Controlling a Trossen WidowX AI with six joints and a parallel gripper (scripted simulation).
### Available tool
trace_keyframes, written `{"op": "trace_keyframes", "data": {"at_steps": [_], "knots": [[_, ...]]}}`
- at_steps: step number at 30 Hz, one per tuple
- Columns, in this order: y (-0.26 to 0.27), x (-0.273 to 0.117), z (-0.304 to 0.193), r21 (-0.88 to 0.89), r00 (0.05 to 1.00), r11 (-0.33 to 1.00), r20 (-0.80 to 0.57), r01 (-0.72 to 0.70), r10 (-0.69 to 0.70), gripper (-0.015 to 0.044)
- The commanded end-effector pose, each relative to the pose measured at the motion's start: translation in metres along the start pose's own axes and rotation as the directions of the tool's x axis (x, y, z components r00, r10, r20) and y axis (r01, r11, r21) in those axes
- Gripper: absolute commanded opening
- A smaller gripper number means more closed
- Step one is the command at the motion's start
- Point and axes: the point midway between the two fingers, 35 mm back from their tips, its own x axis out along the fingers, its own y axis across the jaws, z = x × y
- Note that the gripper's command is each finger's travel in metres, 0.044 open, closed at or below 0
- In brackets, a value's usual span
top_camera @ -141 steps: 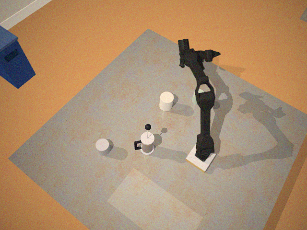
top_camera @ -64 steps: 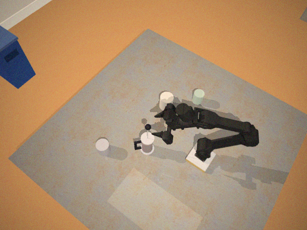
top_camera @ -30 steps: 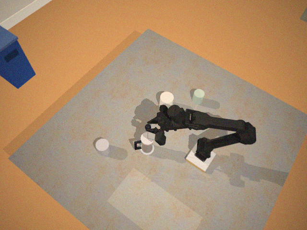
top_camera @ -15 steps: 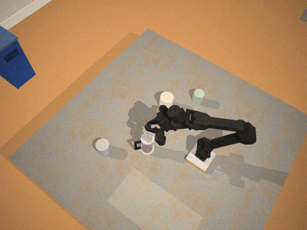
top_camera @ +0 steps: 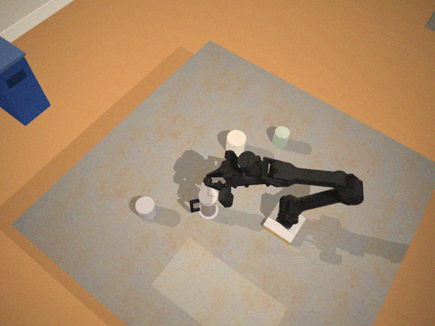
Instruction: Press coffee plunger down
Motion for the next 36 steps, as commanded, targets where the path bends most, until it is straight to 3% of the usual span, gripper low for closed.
{"op": "trace_keyframes", "data": {"at_steps": [1,36], "knots": [[0.000,0.010,-0.020,0.004,0.999,1.000,-0.044,-0.002,0.002,0.0117],[0.000,0.042,-0.067,0.004,0.999,1.000,-0.044,-0.002,0.002,0.0117]]}}
